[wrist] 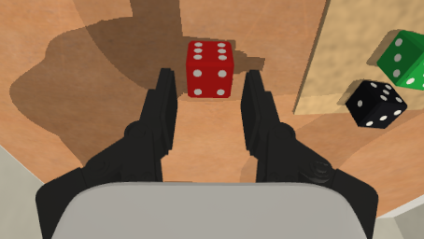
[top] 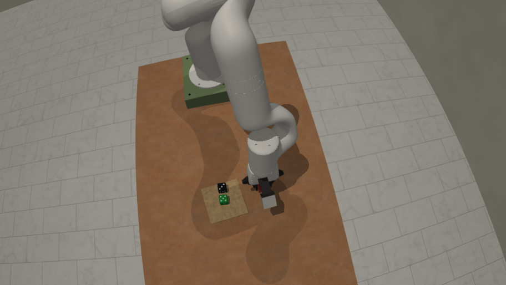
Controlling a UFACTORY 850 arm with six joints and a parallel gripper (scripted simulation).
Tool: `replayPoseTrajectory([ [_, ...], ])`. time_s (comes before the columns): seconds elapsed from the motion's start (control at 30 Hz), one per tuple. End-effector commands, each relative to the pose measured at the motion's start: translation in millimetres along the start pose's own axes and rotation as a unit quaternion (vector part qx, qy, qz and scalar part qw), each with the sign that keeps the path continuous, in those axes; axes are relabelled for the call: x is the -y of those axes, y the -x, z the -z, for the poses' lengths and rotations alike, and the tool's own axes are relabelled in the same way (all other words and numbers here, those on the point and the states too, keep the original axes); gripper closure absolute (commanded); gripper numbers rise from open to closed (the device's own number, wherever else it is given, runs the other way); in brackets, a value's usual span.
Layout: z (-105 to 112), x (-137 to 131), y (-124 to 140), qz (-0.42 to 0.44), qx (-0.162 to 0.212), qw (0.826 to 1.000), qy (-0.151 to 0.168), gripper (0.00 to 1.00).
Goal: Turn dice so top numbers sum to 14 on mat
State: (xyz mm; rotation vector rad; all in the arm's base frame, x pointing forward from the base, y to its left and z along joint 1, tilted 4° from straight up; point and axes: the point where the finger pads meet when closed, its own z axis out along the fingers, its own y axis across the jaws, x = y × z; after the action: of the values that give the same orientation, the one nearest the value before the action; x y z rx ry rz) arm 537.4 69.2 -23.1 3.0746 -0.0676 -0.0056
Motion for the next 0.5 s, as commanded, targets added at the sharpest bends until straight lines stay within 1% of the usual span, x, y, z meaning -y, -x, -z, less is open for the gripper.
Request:
replayPoseTrajectory([
  [0.0, 0.1, 0.2, -0.9, 0.0, -0.001, 1.0, 0.0, 0.53],
  [0.27, -6.4, 0.2, -0.9, 0.0, -0.001, 1.0, 0.0, 0.53],
  [0.47, -18.3, 0.2, -1.0, 0.0, -0.001, 1.0, 0.0, 0.53],
])
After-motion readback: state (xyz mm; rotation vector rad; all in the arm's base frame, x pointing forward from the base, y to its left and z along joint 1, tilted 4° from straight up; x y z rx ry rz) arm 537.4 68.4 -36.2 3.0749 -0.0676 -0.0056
